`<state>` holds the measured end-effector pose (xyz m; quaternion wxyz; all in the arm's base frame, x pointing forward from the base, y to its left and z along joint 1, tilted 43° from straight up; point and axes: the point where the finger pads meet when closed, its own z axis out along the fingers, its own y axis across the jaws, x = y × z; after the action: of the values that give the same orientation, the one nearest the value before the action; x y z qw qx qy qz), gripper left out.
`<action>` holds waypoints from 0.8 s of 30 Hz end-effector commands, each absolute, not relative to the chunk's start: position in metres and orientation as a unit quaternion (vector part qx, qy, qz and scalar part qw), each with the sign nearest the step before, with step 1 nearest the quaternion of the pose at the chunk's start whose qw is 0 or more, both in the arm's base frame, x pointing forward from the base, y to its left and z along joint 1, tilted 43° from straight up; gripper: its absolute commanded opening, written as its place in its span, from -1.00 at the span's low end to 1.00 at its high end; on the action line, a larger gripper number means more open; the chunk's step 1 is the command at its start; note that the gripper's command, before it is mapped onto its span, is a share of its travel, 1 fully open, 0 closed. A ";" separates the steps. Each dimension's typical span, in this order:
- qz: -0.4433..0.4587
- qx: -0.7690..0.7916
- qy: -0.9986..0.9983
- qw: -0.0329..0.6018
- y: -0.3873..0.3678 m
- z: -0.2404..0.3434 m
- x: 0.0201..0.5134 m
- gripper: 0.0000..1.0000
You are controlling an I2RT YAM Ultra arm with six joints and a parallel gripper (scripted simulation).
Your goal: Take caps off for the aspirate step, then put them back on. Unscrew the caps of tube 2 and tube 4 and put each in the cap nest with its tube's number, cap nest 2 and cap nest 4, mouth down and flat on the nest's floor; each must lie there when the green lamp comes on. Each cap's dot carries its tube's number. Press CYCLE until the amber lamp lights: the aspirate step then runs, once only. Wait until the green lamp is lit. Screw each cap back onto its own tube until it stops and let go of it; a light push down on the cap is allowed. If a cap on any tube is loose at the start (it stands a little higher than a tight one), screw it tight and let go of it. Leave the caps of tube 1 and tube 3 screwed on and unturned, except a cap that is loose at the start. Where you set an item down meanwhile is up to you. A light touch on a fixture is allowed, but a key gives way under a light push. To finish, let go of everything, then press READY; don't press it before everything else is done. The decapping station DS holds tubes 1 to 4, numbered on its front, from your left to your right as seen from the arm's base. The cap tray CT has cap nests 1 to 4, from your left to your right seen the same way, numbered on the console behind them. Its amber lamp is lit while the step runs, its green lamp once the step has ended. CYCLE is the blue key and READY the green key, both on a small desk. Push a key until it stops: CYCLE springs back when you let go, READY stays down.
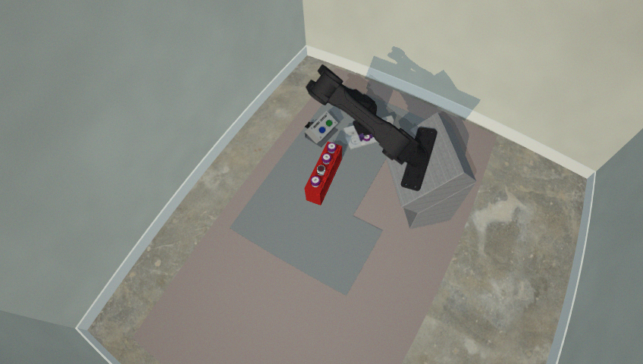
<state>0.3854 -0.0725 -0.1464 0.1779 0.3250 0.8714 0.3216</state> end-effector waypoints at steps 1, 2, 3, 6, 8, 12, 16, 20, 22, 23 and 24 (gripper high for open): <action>0.321 0.328 0.870 0.180 -0.076 -0.145 0.385 -0.06; 0.321 0.328 0.870 0.180 -0.076 -0.145 0.385 -0.06; 0.321 0.328 0.870 0.180 -0.076 -0.145 0.385 -0.06; 0.321 0.328 0.870 0.181 -0.080 -0.138 0.380 -0.06; 0.321 0.328 0.870 0.181 -0.085 -0.131 0.375 -0.06; 0.321 0.328 0.870 0.181 -0.094 -0.116 0.364 -0.06; 0.320 0.328 0.870 0.181 -0.103 -0.101 0.354 -0.06; 0.320 0.328 0.870 0.181 -0.107 -0.094 0.349 -0.06; 0.320 0.328 0.870 0.181 -0.111 -0.087 0.344 -0.06; 0.320 0.328 0.870 0.181 -0.114 -0.083 0.341 -0.06; 0.320 0.328 0.870 0.181 -0.116 -0.080 0.338 -0.06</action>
<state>0.3481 -0.1065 -0.0910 0.1804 0.3268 0.8708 0.3200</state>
